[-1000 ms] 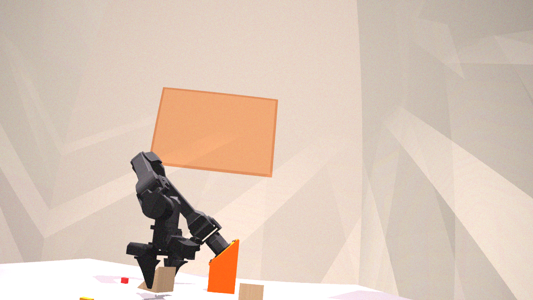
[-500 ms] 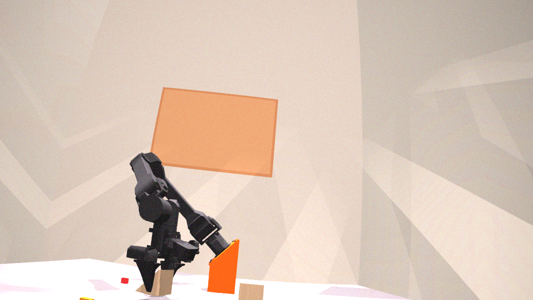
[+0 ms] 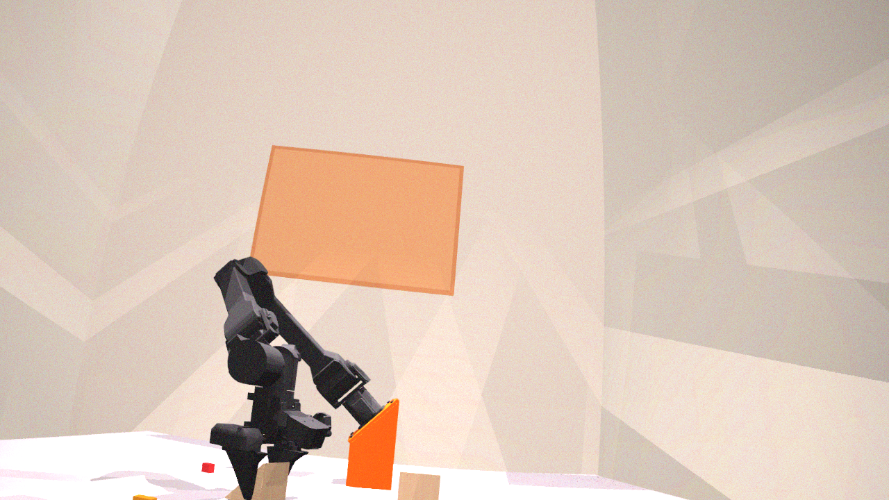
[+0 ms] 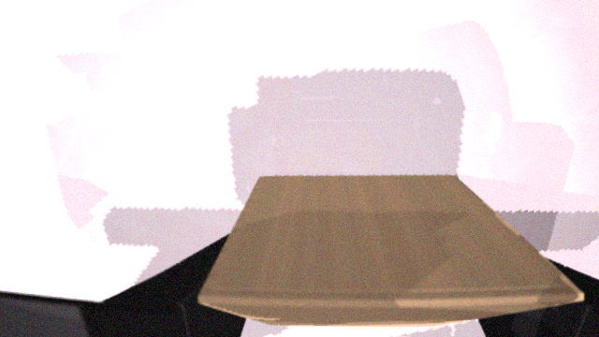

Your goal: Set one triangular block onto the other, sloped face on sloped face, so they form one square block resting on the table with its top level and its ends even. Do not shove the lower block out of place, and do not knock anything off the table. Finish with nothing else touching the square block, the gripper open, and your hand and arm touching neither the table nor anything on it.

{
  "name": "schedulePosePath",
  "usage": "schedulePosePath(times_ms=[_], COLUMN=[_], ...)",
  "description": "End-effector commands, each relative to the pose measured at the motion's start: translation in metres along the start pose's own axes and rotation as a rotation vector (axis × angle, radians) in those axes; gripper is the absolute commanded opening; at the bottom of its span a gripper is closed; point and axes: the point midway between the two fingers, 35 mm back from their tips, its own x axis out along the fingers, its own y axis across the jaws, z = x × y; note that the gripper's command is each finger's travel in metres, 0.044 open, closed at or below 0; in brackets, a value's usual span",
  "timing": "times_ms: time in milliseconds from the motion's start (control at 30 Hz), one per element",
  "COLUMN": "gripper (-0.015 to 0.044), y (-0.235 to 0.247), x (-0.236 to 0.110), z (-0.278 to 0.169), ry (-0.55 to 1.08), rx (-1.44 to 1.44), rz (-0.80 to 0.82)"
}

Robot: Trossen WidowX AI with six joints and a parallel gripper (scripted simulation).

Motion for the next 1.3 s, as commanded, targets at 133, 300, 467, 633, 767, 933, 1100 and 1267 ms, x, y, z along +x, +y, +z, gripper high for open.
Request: schedulePosePath(times_ms=[133, 300, 467, 633, 767, 933, 1100, 1267], gripper=[0.0053, 0.0184, 0.0315, 0.044, 0.044, 0.044, 0.044, 0.044], y=[0.0, 0.0, 0.0, 0.0, 0.0, 0.0, 0.0, 0.001], x=[0.0, 0.0, 0.0, 0.0, 0.0, -0.019, -0.059, -0.056], z=[0.0, 0.0, 0.0, 0.0, 0.0, 0.001, 0.0, 0.004], ry=[0.0, 0.0, 0.0, 0.0, 0.0, -0.002, -0.002, -0.01], rx=[-0.001, -0.001, -0.001, -0.001, -0.001, -0.001, -0.001, -0.013], rz=[0.001, 0.001, 0.001, 0.001, 0.001, 0.002, 0.002, 0.001])
